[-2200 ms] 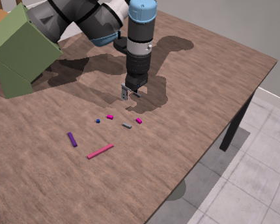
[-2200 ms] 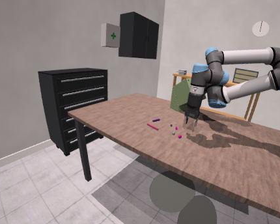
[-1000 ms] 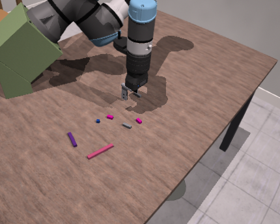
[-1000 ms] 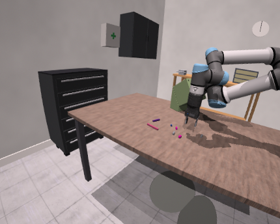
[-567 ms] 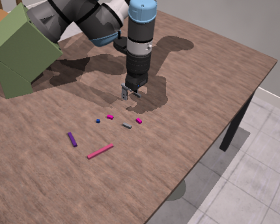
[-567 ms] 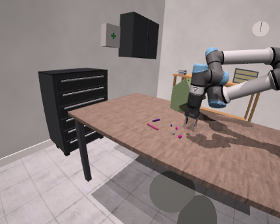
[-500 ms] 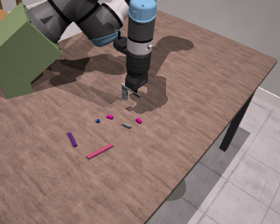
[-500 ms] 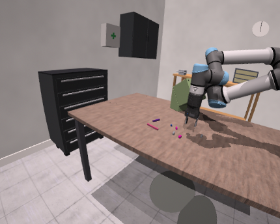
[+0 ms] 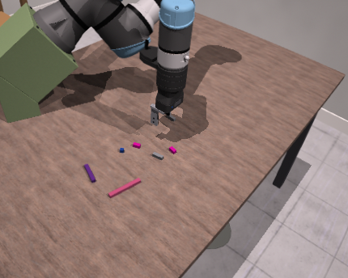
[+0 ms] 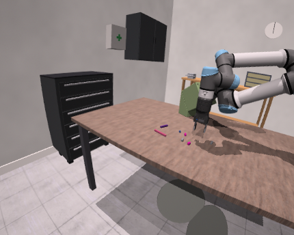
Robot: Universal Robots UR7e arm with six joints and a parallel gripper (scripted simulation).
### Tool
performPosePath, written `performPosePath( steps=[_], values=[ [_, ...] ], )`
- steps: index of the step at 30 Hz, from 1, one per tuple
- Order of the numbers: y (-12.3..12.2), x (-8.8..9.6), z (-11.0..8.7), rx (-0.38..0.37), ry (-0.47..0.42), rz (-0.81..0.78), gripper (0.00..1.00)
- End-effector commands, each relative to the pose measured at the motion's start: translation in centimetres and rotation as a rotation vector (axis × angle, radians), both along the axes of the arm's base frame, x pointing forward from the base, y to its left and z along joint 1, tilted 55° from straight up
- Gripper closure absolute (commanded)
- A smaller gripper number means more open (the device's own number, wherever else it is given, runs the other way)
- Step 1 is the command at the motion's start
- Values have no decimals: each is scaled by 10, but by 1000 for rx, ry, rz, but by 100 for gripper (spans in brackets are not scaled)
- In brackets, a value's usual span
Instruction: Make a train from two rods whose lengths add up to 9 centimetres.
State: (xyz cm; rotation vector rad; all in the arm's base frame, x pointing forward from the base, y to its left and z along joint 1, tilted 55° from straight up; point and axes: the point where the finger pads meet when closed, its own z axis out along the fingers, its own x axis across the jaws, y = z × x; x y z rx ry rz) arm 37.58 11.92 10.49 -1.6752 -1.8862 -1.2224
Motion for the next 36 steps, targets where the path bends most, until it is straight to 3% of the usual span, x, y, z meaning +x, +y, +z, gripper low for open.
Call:
performPosePath(
  steps=[1, 14, 27, 29, 36],
  values=[
    [-3, 2, -2, -13, -34, 25, 0],
    [-16, 12, -12, -79, -213, 159, 0],
    [-41, 33, -32, -207, -560, 417, 0],
    [-41, 33, -32, -207, -560, 417, 0],
    [-56, 48, -45, -290, -783, 585, 0]
  ],
)
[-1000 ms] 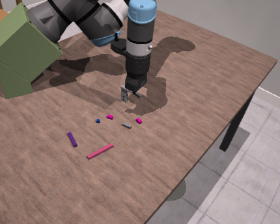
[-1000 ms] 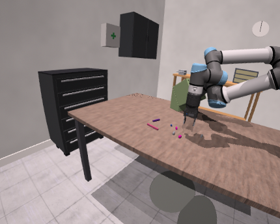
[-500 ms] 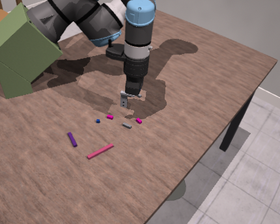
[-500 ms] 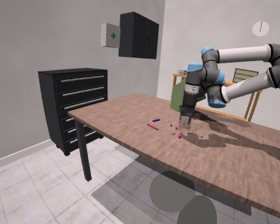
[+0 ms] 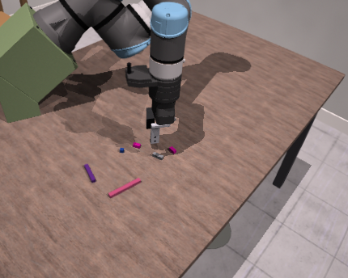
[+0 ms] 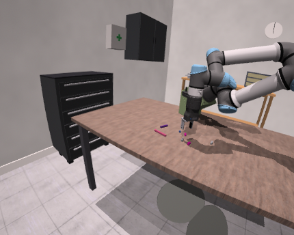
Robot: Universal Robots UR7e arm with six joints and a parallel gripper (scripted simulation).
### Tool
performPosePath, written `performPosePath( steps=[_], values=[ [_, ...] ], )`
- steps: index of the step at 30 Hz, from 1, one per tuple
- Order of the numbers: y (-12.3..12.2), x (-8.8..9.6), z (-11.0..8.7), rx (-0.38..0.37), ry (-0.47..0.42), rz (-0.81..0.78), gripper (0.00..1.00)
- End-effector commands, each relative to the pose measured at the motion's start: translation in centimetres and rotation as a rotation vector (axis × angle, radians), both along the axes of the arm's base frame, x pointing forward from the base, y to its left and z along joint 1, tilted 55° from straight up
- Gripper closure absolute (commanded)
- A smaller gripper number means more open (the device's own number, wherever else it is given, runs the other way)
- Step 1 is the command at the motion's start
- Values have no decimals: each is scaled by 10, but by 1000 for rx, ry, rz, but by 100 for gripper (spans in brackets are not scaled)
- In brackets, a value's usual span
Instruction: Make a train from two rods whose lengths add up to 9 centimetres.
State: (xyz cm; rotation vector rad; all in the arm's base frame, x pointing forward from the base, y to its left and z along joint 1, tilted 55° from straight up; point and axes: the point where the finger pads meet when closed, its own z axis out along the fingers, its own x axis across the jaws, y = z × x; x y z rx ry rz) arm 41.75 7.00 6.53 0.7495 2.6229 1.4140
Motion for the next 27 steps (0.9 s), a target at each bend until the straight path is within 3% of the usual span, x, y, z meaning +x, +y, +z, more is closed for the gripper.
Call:
performPosePath(
  steps=[1, 8, 10, 23, 27],
  values=[
    [-9, 9, -7, -47, -128, 95, 0],
    [-22, 24, -18, -130, -352, 263, 0],
    [-22, 24, -18, -130, -352, 263, 0],
    [-42, 47, -36, -270, -733, 547, 0],
    [-44, 50, -38, -288, -781, 584, 0]
  ],
)
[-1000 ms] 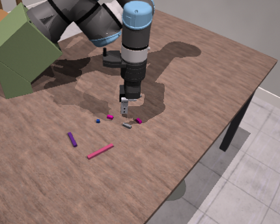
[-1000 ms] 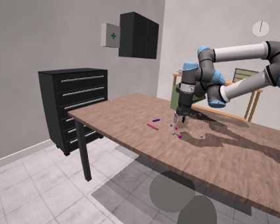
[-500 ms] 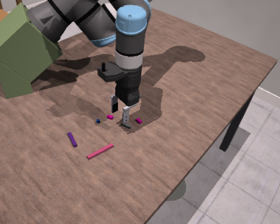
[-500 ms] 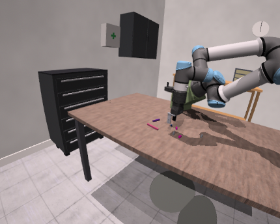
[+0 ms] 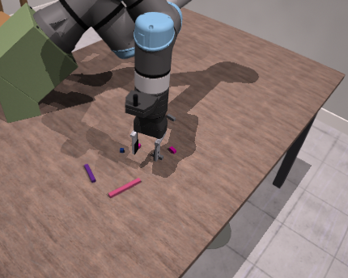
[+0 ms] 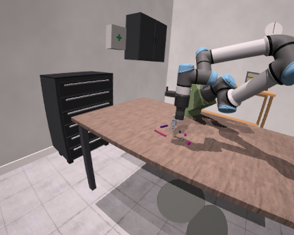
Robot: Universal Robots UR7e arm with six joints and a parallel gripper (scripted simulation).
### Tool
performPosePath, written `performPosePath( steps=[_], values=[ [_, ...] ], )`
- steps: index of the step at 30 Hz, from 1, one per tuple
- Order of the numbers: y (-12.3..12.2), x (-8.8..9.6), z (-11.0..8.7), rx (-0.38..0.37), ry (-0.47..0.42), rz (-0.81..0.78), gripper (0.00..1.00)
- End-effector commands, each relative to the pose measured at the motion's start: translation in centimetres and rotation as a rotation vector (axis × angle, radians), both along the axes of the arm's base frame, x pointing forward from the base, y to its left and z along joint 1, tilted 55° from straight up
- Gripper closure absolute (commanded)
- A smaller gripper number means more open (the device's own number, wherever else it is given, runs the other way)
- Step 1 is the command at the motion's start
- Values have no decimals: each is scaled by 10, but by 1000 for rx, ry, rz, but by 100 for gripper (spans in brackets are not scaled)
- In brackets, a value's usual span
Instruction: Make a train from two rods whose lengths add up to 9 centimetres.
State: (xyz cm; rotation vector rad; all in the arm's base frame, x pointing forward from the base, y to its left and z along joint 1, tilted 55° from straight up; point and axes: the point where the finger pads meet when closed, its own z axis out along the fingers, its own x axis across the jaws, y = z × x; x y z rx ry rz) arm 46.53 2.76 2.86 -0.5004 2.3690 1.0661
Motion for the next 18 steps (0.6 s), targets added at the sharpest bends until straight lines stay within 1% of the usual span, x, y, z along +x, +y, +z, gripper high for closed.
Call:
performPosePath(
  steps=[1, 6, 10, 15, 18],
  values=[
    [-3, 3, -2, -21, -57, 42, 0],
    [-7, 9, -7, -59, -159, 118, 0],
    [-10, 12, -9, -82, -223, 166, 0],
    [-12, 14, -12, -103, -281, 209, 0],
    [-12, 15, -12, -107, -290, 215, 0]
  ],
)
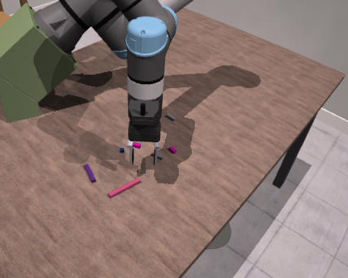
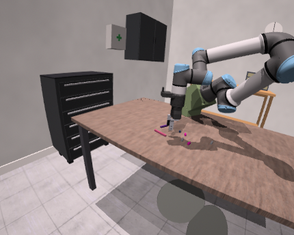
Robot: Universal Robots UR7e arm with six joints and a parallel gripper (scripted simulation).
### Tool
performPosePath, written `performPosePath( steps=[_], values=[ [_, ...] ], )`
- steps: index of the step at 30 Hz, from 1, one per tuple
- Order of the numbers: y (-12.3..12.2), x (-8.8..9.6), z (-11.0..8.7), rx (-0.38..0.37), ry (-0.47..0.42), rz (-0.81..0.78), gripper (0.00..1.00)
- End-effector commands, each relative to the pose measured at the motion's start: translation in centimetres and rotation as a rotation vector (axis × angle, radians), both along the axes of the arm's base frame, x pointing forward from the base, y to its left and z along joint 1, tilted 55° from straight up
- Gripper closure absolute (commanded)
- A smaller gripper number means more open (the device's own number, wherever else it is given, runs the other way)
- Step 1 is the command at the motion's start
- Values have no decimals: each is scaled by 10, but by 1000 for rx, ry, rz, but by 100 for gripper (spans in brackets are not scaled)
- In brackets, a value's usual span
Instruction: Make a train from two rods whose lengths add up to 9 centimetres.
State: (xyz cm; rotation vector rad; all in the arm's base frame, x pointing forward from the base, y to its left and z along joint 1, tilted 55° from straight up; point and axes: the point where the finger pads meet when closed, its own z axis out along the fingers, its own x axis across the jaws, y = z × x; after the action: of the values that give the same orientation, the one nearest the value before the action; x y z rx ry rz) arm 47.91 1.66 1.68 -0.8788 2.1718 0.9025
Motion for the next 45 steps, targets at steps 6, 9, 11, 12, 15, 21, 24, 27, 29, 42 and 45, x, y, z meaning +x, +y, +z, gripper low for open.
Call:
performPosePath(
  steps=[6, 9, 11, 12, 15, 21, 24, 27, 29, 42, 45],
  values=[
    [-2, 3, -2, -20, -53, 39, 0],
    [-3, 3, -2, -23, -61, 44, 0],
    [-3, 3, -2, -24, -63, 46, 0],
    [-3, 3, -2, -24, -64, 47, 0],
    [-3, 3, -2, -24, -65, 47, 0],
    [-3, 3, -2, -24, -65, 47, 0],
    [-3, 3, -2, -24, -65, 47, 0],
    [-3, 3, -2, -24, -65, 47, 0],
    [-3, 3, -2, -24, -65, 47, 0],
    [-3, 3, -2, -24, -65, 47, 0],
    [-3, 3, -2, -24, -65, 47, 0]
  ],
)
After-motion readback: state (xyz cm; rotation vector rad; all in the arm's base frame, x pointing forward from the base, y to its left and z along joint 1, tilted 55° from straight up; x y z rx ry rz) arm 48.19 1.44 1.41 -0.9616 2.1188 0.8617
